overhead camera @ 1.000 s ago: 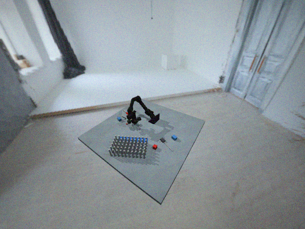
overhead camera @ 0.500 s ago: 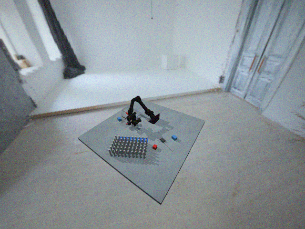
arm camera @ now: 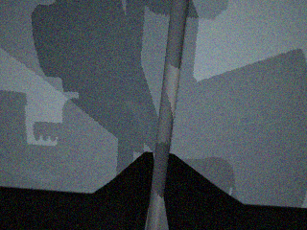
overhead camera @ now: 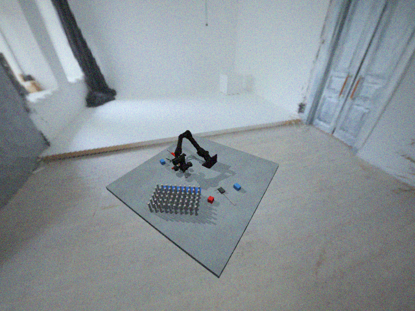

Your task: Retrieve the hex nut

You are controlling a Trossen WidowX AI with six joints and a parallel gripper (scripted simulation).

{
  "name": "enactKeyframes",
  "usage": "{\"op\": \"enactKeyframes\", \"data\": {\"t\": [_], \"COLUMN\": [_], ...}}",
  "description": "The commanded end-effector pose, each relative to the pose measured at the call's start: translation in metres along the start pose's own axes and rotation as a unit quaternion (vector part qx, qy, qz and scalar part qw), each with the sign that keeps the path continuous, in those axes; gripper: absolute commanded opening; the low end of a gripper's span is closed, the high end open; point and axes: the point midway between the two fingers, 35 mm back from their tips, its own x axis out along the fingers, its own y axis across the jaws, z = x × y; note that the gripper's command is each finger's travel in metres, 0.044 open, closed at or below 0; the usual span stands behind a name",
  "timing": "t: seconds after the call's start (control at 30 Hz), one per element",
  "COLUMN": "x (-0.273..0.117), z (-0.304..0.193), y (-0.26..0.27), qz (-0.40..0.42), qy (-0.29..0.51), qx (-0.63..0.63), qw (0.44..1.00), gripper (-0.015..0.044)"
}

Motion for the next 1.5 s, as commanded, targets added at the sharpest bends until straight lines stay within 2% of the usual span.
{"op": "enactKeyframes", "data": {"t": [0.0,0.73,1.27,1.3,1.37,1.47], "x": [0.004,0.004,0.0,0.0,-0.008,-0.049], "z": [-0.001,-0.001,0.0,0.0,0.001,0.004], "y": [0.001,0.001,0.0,0.0,-0.001,-0.002], "qz": [0.001,-0.017,-0.018,-0.018,-0.018,-0.017], "qy": [0.001,-0.007,-0.008,-0.008,-0.009,-0.012], "qx": [0.001,-0.004,-0.004,-0.004,-0.004,-0.004], "qw": [1.0,1.0,1.0,1.0,1.0,1.0], "gripper": [0.0,0.0,0.042,0.044,0.044,0.044]}}
